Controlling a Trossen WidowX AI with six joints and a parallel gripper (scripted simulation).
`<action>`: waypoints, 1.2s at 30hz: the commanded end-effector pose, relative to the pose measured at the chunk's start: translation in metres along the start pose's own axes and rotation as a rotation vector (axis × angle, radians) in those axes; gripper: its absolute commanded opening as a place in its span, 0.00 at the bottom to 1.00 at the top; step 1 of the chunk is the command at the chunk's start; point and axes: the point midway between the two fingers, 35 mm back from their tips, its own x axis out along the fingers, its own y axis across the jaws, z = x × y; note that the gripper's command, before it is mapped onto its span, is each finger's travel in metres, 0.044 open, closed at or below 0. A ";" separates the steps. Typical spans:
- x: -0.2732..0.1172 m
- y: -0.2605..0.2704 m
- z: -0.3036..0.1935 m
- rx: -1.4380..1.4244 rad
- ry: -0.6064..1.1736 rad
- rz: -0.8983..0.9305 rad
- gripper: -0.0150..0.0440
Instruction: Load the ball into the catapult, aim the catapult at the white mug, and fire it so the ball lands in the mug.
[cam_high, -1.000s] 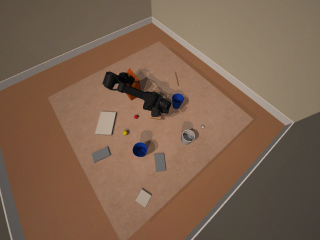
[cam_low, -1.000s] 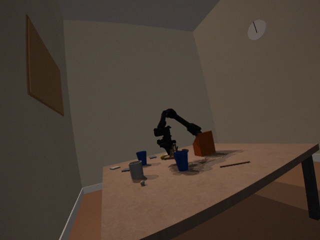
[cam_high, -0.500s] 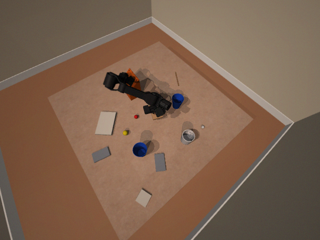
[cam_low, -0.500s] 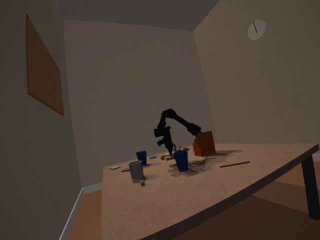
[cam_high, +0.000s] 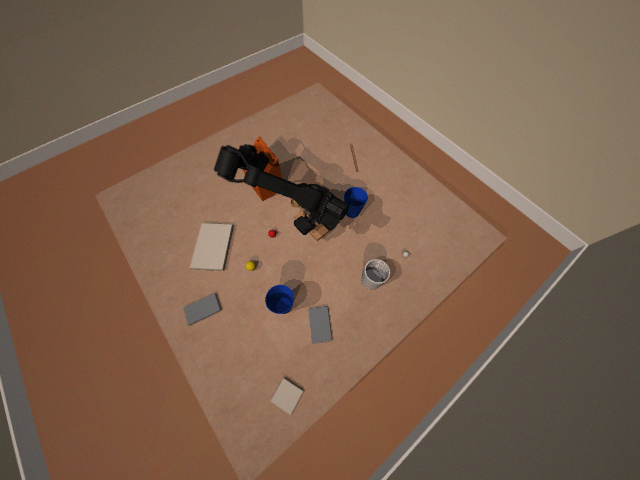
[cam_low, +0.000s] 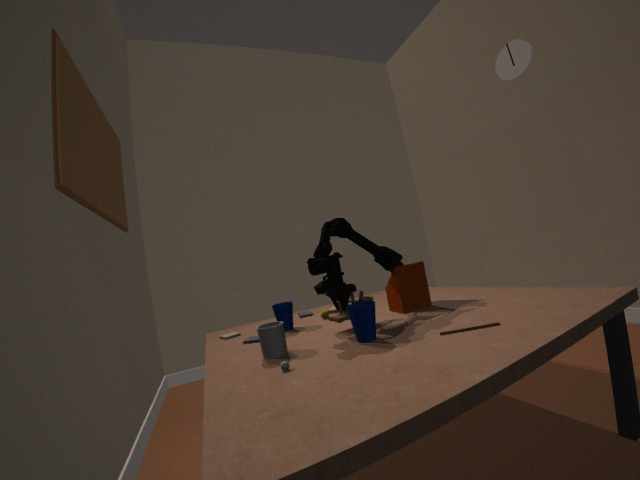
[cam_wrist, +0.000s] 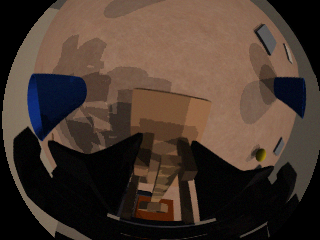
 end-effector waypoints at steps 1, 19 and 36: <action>-0.002 0.004 0.001 -0.031 -0.003 0.005 0.25; 0.023 0.005 0.003 -0.031 -0.004 0.005 0.25; 0.042 0.006 0.002 -0.024 -0.001 0.009 0.25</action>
